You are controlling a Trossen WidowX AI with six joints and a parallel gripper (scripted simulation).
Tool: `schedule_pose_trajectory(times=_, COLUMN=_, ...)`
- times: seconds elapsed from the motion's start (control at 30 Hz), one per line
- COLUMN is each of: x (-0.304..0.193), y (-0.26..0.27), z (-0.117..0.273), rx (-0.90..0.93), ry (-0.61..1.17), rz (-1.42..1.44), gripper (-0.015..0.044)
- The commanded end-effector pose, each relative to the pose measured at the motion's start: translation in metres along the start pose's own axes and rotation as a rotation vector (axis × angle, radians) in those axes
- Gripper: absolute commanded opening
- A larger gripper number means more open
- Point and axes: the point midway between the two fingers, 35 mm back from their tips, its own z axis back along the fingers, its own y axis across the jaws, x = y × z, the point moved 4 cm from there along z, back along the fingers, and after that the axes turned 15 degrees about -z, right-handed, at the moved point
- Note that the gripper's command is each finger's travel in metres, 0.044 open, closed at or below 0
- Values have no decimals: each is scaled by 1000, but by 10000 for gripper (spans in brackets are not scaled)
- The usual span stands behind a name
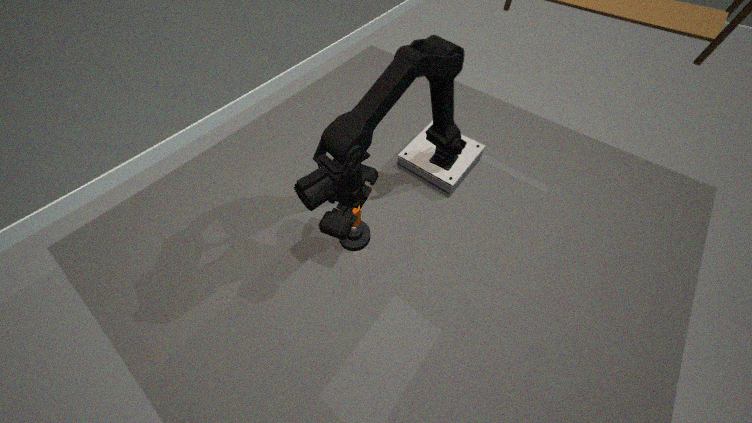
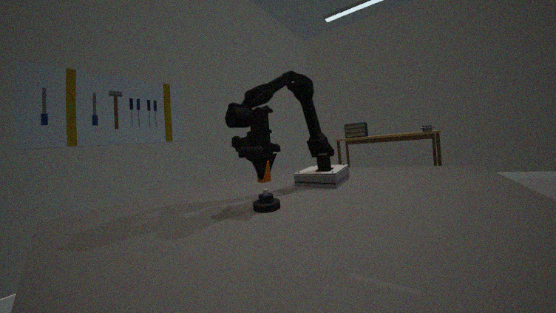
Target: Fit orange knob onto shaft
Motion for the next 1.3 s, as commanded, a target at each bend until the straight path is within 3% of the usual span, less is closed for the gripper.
schedule_pose_trajectory(times=0.0, x=0, y=1, z=0, rx=3, ry=4, rz=-106, gripper=0)
schedule_pose_trajectory(times=0.6, x=-1, y=3, z=-26, rx=3, ry=4, rz=-210, gripper=0)
schedule_pose_trajectory(times=1.27, x=-1, y=-1, z=-22, rx=3, ry=4, rz=-205, gripper=0)
